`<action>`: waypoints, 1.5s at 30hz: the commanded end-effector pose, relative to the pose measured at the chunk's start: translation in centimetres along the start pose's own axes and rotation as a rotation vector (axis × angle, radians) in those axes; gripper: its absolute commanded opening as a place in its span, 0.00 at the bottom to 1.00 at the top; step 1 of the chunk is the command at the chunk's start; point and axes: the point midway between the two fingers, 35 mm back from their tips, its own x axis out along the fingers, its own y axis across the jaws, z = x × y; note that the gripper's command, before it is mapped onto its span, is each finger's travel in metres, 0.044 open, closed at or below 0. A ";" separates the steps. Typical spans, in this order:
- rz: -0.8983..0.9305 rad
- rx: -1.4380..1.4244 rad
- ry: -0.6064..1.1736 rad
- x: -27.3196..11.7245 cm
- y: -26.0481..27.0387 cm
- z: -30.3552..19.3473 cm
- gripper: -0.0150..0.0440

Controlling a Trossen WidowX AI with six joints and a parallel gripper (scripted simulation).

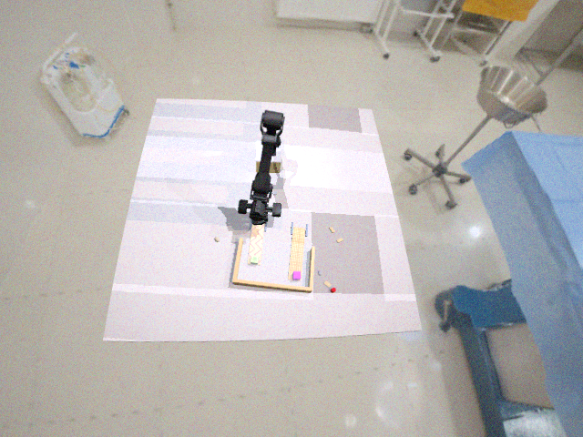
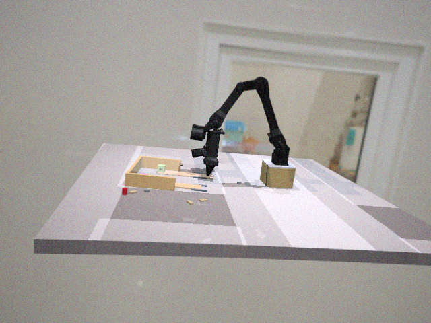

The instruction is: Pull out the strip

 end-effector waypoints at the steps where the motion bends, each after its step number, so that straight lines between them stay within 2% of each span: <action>1: -0.002 0.005 0.030 0.4 0.0 -1.6 0.25; 45: -0.002 0.005 0.034 0.3 0.2 -7.1 0.25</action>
